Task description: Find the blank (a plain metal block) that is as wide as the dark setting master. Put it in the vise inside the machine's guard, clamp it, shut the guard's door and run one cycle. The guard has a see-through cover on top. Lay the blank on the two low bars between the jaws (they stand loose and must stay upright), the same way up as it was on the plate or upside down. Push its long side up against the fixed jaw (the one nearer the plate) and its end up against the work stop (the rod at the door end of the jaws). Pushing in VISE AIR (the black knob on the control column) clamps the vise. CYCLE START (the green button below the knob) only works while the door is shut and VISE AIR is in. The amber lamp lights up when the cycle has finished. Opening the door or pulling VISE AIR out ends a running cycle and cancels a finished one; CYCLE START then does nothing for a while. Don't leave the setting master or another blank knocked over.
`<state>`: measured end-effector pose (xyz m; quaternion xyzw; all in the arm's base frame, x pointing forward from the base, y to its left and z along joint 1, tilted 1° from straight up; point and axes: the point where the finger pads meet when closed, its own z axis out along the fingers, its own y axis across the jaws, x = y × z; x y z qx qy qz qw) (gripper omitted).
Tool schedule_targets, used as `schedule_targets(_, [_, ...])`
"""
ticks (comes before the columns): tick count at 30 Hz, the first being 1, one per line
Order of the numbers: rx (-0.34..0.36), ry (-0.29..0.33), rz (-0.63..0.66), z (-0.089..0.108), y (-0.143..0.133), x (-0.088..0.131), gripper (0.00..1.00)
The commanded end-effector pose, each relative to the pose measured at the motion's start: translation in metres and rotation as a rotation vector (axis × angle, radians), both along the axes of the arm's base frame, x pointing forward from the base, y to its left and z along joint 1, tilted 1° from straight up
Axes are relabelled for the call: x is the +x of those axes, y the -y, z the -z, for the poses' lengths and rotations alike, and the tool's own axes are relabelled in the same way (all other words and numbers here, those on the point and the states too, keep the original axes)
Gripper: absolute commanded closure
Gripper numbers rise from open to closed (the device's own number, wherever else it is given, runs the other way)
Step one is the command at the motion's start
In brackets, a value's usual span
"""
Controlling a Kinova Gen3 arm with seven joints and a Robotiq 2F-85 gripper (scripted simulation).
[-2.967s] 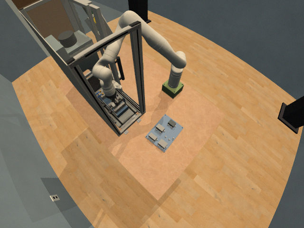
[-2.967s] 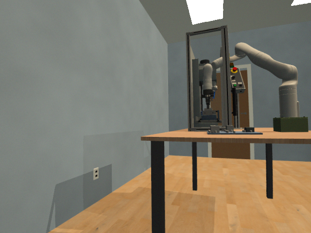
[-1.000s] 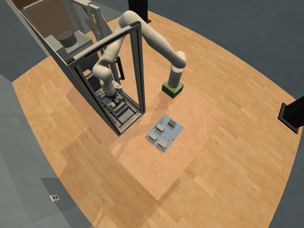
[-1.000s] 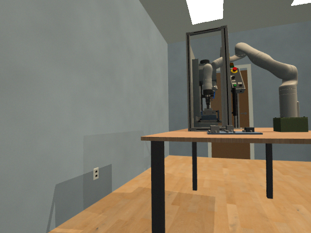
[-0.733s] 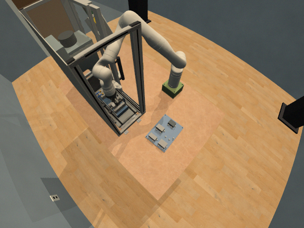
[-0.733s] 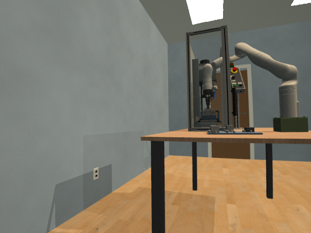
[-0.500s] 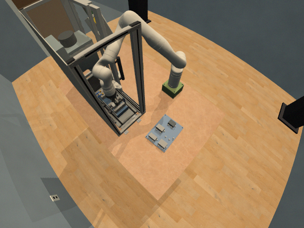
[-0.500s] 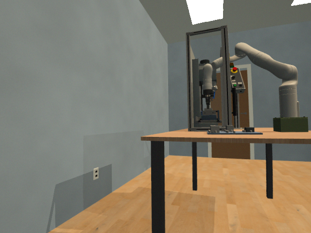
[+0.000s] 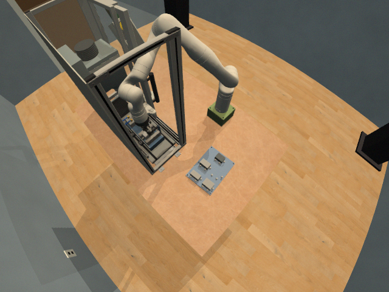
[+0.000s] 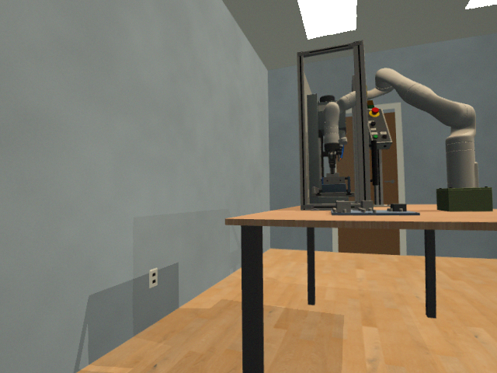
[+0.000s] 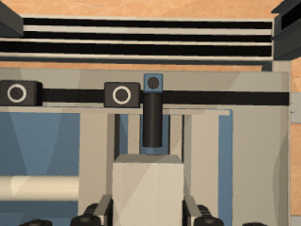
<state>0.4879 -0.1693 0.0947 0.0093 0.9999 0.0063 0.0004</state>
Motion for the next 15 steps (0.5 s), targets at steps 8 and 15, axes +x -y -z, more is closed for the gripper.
schedule_targets(8, [-0.002, 0.002, 0.000, -0.0002, -0.0022, 0.0003, 0.90])
schedule_targets(15, [-0.002, 0.002, 0.000, 0.0000, -0.0028, 0.0003, 0.90])
